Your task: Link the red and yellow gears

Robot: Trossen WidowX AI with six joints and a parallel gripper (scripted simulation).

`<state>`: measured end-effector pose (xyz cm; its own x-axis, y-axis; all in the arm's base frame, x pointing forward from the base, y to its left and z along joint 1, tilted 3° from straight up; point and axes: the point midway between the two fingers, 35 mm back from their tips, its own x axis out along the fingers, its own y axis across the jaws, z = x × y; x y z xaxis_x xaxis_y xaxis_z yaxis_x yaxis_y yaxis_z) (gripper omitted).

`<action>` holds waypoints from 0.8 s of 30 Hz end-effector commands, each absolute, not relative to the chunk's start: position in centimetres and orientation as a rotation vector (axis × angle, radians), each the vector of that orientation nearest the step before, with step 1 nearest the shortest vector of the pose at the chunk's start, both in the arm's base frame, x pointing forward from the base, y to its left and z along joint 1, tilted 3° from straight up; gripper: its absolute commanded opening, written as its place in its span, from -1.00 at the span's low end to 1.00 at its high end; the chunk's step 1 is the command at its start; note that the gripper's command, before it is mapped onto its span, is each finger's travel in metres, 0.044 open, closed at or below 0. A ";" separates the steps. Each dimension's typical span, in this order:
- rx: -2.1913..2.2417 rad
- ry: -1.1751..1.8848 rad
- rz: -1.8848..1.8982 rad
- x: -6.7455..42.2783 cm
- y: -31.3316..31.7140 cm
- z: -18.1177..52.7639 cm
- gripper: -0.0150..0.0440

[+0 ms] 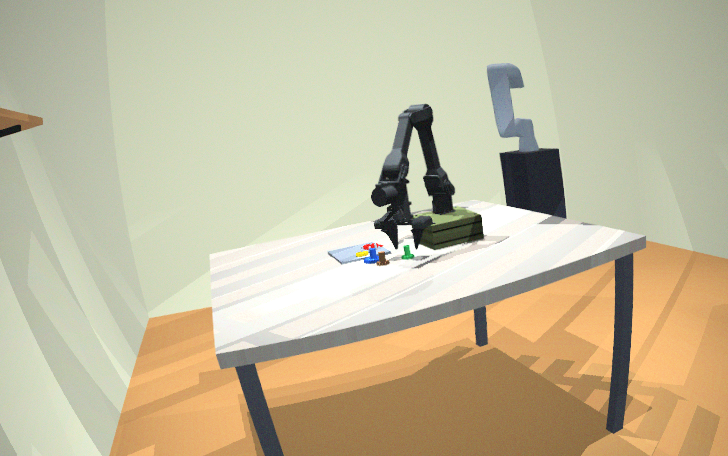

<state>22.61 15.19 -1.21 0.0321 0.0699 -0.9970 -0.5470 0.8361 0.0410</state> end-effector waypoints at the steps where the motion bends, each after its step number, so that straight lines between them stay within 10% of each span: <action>1: -0.397 1.473 0.496 22.6 15.3 -1.3 0.38; 8: -0.397 1.473 0.496 22.6 15.3 -1.3 -0.25; 24: -0.397 1.472 0.496 22.9 15.3 0.0 -0.49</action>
<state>22.38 15.06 -0.98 0.0195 0.0636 -0.9978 -0.5459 0.8368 0.0427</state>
